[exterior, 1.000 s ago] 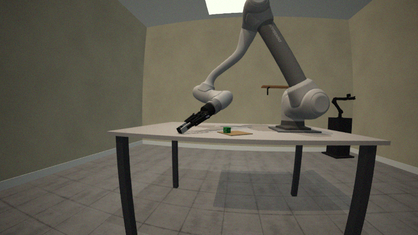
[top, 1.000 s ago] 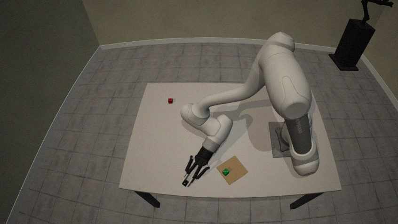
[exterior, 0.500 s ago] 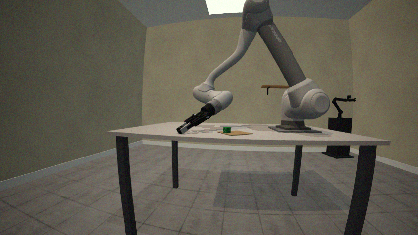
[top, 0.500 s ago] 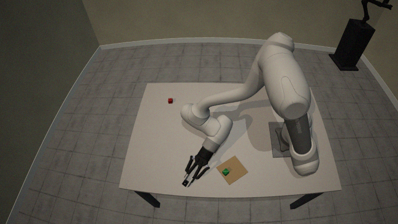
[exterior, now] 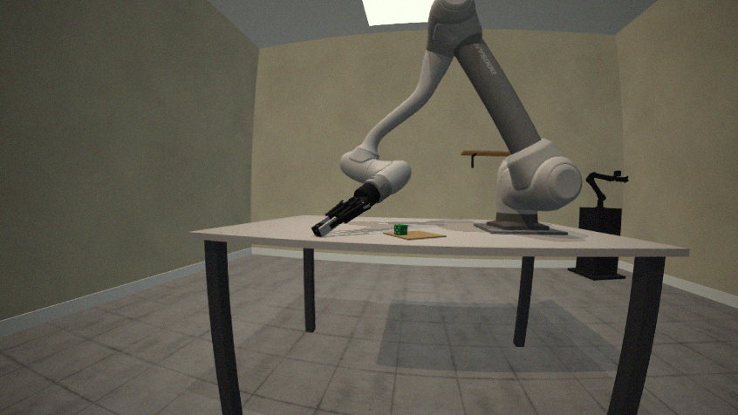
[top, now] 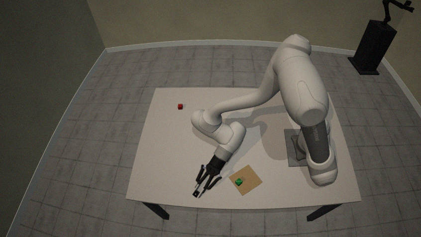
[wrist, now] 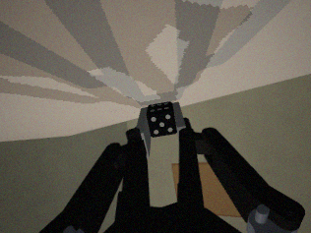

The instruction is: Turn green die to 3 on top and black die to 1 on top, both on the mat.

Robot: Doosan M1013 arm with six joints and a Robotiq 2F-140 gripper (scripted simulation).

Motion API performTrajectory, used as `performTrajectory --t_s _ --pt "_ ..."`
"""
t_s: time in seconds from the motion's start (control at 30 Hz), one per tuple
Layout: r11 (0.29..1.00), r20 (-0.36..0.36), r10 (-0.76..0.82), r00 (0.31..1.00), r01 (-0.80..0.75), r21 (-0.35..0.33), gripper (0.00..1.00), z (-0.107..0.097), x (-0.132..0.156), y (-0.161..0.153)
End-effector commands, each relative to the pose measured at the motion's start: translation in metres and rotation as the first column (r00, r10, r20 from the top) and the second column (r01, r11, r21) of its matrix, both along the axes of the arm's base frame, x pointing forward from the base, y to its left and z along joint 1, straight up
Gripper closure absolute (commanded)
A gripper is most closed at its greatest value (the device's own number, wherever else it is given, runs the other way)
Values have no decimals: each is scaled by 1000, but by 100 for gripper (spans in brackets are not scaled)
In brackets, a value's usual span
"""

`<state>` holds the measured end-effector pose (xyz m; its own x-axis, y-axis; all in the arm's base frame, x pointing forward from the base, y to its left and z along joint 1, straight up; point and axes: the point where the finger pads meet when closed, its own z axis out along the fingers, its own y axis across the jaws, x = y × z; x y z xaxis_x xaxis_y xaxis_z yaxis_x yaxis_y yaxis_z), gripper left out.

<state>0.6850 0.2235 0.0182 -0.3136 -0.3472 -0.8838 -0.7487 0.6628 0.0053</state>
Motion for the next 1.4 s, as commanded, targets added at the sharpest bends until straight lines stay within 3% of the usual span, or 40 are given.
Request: performTrajectory --t_s 0.0,0.43,0.87,1.37 --pt "1000 0 0 1000 0 0 76 0 0 0" --pt "1000 0 0 1000 0 0 76 0 0 0" --pt "1000 0 0 1000 0 0 65 0 0 0" --pt "1000 0 0 1000 0 0 65 0 0 0"
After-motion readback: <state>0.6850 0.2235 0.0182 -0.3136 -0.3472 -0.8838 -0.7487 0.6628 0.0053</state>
